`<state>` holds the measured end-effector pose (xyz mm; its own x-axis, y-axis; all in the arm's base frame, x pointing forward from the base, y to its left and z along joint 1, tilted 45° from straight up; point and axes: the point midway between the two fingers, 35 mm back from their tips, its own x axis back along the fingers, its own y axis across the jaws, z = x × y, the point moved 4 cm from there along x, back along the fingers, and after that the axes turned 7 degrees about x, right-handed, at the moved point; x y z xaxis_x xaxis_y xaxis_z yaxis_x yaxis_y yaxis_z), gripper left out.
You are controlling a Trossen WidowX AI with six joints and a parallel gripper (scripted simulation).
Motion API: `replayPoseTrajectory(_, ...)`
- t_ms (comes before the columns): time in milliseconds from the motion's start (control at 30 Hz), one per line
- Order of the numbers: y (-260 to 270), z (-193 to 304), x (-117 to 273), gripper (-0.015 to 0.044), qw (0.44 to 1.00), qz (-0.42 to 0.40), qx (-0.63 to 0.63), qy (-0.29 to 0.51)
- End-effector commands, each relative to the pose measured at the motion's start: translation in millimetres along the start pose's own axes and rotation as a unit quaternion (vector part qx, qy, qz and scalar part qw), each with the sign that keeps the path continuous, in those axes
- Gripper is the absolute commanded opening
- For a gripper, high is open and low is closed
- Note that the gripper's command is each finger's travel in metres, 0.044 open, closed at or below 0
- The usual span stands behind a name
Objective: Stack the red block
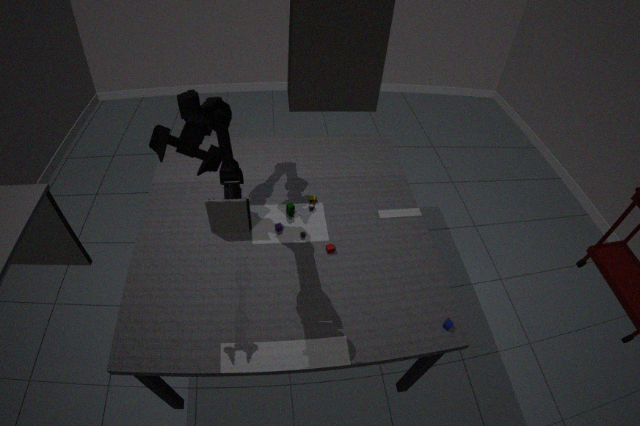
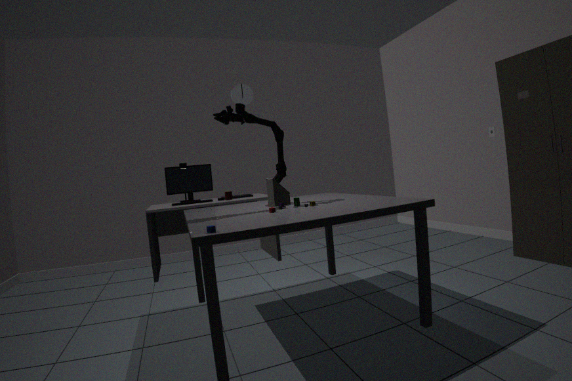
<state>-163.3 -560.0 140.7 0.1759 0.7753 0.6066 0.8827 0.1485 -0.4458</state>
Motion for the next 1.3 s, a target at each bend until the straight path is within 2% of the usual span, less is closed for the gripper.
replayPoseTrajectory(0, 47.4, -2.9, -7.6, 0.044, 0.999, -0.049, 0.003, 0.02)
replayPoseTrajectory(300, 183.1, -17.4, -13.1, 0.044, 0.974, -0.207, 0.085, 0.038)
replayPoseTrajectory(567, 307.4, -13.9, 7.1, 0.044, 0.92, -0.349, 0.17, 0.054)
replayPoseTrajectory(933, 459.6, 21.6, 70.6, 0.044, 0.803, -0.519, 0.281, 0.09)
replayPoseTrajectory(1267, 556.8, 76.6, 145.7, 0.044, 0.678, -0.621, 0.371, 0.132)
